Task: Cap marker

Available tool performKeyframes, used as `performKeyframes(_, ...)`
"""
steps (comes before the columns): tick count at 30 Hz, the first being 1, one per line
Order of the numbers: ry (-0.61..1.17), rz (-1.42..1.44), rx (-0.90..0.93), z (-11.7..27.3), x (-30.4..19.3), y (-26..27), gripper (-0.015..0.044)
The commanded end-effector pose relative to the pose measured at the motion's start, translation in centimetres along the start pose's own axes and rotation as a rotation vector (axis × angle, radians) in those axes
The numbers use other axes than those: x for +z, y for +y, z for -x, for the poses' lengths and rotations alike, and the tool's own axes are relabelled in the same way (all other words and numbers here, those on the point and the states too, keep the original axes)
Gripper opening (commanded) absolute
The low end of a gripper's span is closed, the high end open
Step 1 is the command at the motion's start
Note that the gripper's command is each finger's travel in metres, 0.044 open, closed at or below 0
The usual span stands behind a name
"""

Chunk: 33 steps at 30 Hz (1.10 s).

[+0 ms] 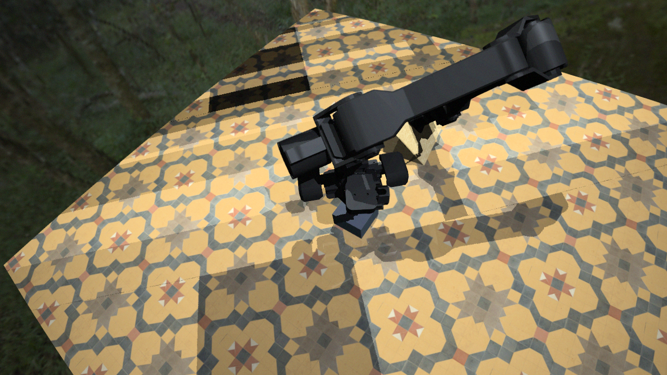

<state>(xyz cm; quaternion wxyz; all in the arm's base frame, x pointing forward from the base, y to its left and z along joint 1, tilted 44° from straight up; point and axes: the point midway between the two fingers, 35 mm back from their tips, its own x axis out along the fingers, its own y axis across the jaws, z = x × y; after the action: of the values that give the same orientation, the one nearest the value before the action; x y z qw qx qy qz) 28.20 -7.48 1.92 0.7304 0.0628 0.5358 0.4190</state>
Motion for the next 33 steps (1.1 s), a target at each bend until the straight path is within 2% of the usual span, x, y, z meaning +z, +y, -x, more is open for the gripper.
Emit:
performKeyframes(1, -0.004, -0.004, 0.004, -0.2, 0.0, 0.1, 0.0)
performKeyframes(5, -0.004, -0.004, 0.004, -0.2, 0.0, 0.1, 0.0)
performKeyframes(22, 0.0, 0.0, 0.002, -0.1, 0.0, 0.1, 0.044)
performKeyframes(25, 0.0, 0.0, 0.001, 0.7, 0.0, 0.0, 0.044)
performKeyframes(30, 0.002, -0.001, 0.0, 6.6, 0.0, -0.1, 0.044)
performKeyframes(33, 0.002, -0.001, 0.001, 7.4, -0.1, 0.0, 0.044)
